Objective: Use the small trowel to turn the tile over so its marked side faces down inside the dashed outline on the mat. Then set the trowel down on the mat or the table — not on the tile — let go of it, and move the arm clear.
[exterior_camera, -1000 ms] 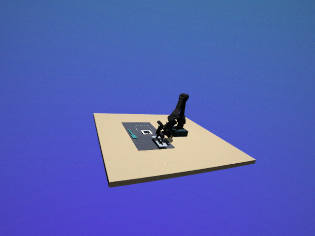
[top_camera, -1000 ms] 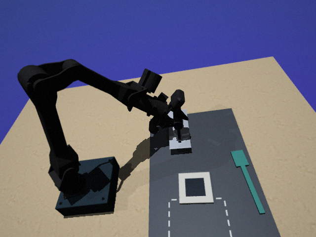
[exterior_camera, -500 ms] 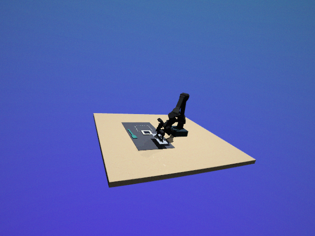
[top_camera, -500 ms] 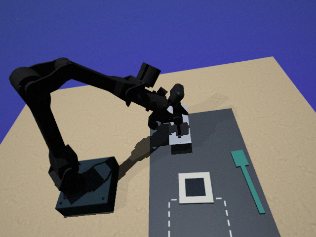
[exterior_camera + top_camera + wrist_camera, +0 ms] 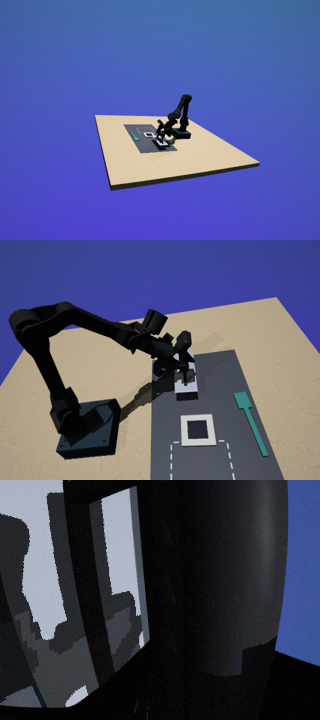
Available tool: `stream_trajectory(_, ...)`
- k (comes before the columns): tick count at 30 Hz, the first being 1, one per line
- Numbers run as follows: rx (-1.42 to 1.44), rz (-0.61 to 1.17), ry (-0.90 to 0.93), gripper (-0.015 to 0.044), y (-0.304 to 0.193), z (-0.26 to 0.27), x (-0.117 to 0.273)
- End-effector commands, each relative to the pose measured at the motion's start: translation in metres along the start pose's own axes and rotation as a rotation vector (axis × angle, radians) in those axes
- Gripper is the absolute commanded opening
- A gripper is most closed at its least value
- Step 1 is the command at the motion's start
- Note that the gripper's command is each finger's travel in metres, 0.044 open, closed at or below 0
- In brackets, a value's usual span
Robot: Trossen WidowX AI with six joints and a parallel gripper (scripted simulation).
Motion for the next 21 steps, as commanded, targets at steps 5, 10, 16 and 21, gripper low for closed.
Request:
stream_trajectory(5,-0.045,-0.021,-0.025,0.0,-0.035,-0.003,-0.008)
stream_trajectory(10,-0.064,-0.029,-0.034,0.0,-0.056,0.0,-0.013)
stream_trajectory(16,-0.07,-0.031,-0.037,0.0,-0.062,0.0,-0.014)
stream_trajectory(21,-0.07,-0.031,-0.037,0.0,-0.062,0.001,-0.014)
Point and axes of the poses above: the point midway between the two fingers, 35 mm back from their tips, its own x axis back along the fingers, its own z axis across the jaws, y = z × x, the point moved 6 cm from there along x, back along the fingers, and after that the axes turned 12 degrees about x, right-handed, at the moved point
